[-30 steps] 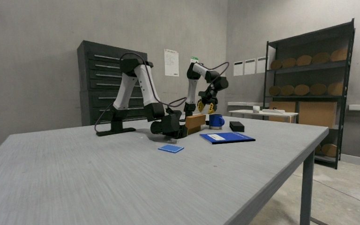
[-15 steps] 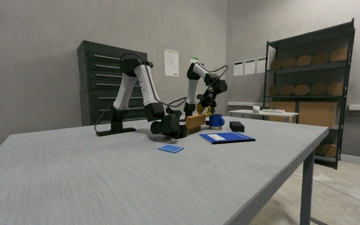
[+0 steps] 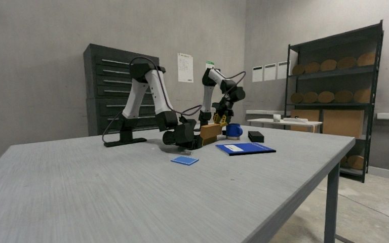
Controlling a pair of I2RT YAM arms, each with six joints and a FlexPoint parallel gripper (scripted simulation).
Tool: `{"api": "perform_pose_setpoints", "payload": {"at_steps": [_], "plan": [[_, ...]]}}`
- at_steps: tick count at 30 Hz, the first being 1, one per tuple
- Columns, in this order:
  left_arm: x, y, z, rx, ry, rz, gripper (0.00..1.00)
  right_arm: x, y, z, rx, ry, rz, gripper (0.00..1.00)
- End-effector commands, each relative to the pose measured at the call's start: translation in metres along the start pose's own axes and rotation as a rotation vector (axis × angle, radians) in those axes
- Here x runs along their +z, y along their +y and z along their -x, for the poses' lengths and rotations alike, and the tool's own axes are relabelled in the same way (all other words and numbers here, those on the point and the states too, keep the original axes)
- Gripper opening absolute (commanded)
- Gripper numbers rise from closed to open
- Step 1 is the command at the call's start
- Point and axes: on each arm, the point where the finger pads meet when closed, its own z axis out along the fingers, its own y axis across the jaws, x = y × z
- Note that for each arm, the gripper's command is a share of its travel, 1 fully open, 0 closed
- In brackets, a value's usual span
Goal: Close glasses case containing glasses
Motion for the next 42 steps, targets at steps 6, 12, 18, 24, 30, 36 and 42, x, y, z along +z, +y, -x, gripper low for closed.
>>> {"api": "perform_pose_setpoints", "payload": {"at_steps": [6,12,18,24,30,36,42], "plan": [[-0.001,-0.002,0.004,0.004,-0.013,-0.003,0.11,-0.001,0.001,0.001,0.006,0.007,-0.006,0.49],[-0.006,-0.009,0.008,0.086,-0.021,0.125,0.18,-0.001,0.001,0.001,0.006,0.007,-0.006,0.49],[-0.006,-0.017,0.008,0.16,-0.023,0.236,0.18,-0.001,0.001,0.001,0.006,0.007,-0.006,0.49],[-0.006,-0.024,0.007,0.239,-0.025,0.346,0.18,-0.001,0.001,0.001,0.006,0.007,-0.006,0.49],[-0.004,-0.033,0.006,0.335,-0.025,0.479,0.18,-0.001,0.001,0.001,0.006,0.007,-0.006,0.49],[-0.003,-0.039,0.005,0.393,-0.026,0.567,0.18,-0.001,0.001,0.001,0.006,0.007,-0.006,0.49],[0.001,-0.047,0.002,0.48,-0.027,0.699,0.18,-0.001,0.001,0.001,0.006,0.007,-0.006,0.49]]}}
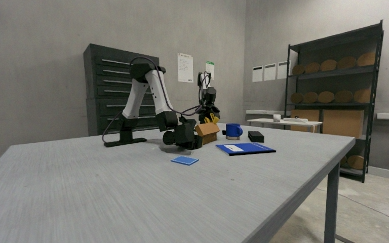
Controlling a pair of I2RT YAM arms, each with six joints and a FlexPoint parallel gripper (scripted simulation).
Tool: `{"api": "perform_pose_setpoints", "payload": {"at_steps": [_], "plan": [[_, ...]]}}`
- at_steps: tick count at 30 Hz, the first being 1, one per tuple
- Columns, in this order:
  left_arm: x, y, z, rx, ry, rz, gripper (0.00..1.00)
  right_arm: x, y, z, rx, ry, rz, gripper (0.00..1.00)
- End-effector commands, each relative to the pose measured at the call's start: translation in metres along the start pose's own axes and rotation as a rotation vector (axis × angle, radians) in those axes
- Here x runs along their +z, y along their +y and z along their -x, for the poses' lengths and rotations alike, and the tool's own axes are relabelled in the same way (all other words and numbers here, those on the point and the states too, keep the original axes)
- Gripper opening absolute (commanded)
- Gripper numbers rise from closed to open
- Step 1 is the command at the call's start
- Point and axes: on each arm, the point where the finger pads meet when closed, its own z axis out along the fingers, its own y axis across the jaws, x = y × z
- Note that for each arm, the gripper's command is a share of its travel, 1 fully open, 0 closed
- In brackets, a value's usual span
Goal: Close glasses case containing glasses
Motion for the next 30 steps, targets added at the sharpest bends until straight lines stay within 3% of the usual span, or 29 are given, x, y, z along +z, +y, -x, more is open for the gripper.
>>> {"api": "perform_pose_setpoints", "payload": {"at_steps": [1,22,30], "plan": [[-0.004,-0.001,0.008,0.076,-0.026,0.108,0.18,-0.003,-0.002,0.001,0.012,0.01,-0.013,0.49],[0.002,-0.029,0.002,0.301,-0.008,0.416,0.18,-0.003,-0.002,0.001,0.012,0.01,-0.013,0.49],[0.002,-0.028,0.005,0.303,-0.019,0.42,0.18,-0.003,-0.002,0.001,0.012,0.01,-0.013,0.49]]}}
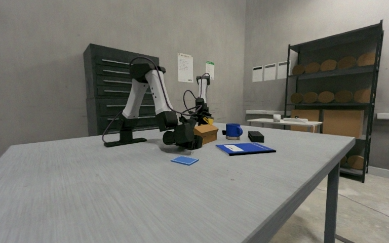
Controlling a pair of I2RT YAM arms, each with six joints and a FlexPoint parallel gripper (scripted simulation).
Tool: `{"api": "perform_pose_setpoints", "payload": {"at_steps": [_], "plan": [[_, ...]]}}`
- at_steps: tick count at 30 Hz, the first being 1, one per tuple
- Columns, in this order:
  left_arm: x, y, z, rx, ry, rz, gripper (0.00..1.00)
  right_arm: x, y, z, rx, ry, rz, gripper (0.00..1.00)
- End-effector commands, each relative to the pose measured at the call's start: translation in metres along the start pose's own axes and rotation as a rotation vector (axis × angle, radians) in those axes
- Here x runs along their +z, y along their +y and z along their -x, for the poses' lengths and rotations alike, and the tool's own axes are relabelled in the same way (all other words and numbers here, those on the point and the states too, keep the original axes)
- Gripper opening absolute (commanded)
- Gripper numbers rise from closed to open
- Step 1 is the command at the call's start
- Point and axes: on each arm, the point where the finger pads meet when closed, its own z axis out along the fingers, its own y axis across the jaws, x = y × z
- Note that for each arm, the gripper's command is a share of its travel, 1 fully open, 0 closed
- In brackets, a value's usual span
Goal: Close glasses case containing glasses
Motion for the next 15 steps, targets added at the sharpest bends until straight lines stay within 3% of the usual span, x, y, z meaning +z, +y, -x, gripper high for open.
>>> {"api": "perform_pose_setpoints", "payload": {"at_steps": [1,5,6,7,15], "plan": [[0.001,-0.001,0.006,0.011,-0.021,0.005,0.18,-0.002,-0.001,0.001,0.007,0.01,-0.011,0.49],[0.001,-0.001,0.006,0.007,-0.021,0.005,0.18,-0.002,-0.001,0.001,0.007,0.01,-0.011,0.49],[0.001,-0.001,0.006,0.007,-0.021,0.005,0.29,-0.002,-0.001,0.001,0.007,0.01,-0.011,0.49],[0.001,-0.001,0.006,0.006,-0.021,0.005,0.32,-0.002,-0.001,0.001,0.007,0.01,-0.011,0.49],[-0.018,-0.002,-0.001,0.0,-0.006,-0.005,0.32,-0.002,-0.001,0.001,0.007,0.01,-0.011,0.49]]}}
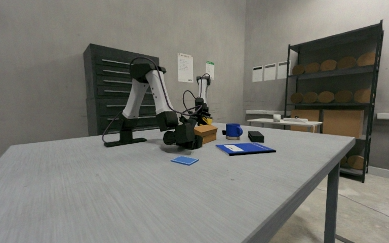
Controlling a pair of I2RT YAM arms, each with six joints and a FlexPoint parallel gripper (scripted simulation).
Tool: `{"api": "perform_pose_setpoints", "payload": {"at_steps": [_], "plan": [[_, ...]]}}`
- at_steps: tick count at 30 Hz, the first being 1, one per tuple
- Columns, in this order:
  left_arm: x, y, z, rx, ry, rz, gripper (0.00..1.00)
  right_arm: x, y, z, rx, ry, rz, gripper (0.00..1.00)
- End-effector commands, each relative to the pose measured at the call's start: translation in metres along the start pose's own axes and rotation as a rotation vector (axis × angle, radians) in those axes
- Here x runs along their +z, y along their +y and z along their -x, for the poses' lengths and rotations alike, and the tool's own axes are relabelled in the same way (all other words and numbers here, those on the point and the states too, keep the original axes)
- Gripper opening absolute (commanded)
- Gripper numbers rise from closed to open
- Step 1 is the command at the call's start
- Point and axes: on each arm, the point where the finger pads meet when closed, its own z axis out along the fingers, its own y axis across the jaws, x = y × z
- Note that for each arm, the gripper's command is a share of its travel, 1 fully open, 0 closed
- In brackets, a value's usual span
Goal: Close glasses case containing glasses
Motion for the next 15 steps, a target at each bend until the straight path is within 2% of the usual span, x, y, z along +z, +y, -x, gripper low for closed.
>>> {"api": "perform_pose_setpoints", "payload": {"at_steps": [1,9,11,12,13,15], "plan": [[-0.01,0.004,-0.002,-0.013,0.011,0.012,0.32,-0.005,-0.003,0.0,0.009,0.013,-0.021,0.49],[-0.032,0.0,-0.002,-0.011,0.011,0.011,0.32,-0.005,-0.003,0.0,0.009,0.013,-0.021,0.49],[-0.04,0.0,-0.002,-0.009,0.012,0.011,0.32,-0.005,-0.003,0.0,0.009,0.013,-0.021,0.71],[-0.039,0.011,0.006,-0.022,0.0,0.034,0.32,-0.009,-0.001,0.004,0.006,0.02,-0.029,0.82],[-0.038,0.012,0.007,-0.025,-0.003,0.038,0.32,-0.01,-0.002,0.0,0.01,0.012,-0.024,0.89],[-0.037,0.011,0.006,-0.018,-0.005,0.034,0.32,-0.014,-0.003,-0.006,0.025,0.01,-0.022,0.89]]}}
